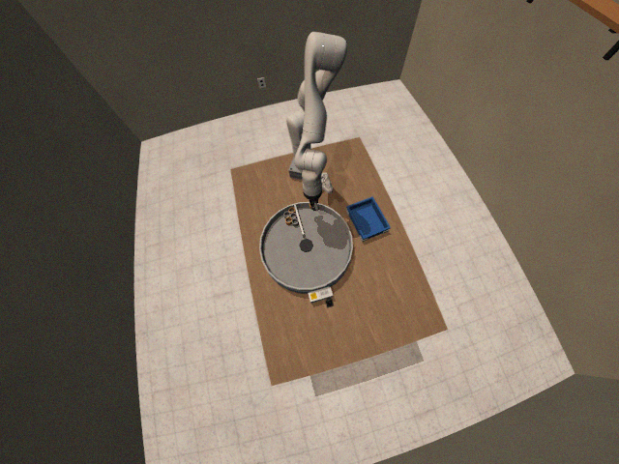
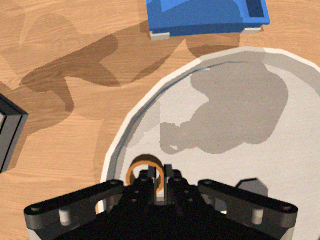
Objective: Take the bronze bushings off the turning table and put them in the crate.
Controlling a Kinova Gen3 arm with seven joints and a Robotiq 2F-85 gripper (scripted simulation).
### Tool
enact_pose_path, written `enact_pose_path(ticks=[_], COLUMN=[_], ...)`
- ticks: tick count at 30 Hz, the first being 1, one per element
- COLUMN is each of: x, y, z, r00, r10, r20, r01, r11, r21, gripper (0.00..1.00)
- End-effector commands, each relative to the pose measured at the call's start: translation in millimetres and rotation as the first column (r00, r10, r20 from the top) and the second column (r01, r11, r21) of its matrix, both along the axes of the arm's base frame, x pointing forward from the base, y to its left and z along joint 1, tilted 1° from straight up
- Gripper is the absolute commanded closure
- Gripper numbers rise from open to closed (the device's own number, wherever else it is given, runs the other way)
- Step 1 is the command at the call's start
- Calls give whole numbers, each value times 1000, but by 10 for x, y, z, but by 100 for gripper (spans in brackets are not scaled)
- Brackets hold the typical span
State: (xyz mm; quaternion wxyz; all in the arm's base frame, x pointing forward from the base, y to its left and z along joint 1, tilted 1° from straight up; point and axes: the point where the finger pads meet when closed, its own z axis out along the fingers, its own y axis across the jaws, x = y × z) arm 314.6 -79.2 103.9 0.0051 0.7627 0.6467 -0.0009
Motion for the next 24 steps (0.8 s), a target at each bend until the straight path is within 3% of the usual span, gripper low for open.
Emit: enact_pose_path(ticks=[1,7,12,24], x=[18,18,181,181], y=[41,41,556,556], z=[10,10,5,5], r00=[1000,1000,1000,1000], r10=[14,14,13,13], r20=[3,3,3,3], r01=[-14,-14,-13,-13], r11=[1000,1000,1000,1000], r21=[0,0,0,0], gripper=[100,100,100,100])
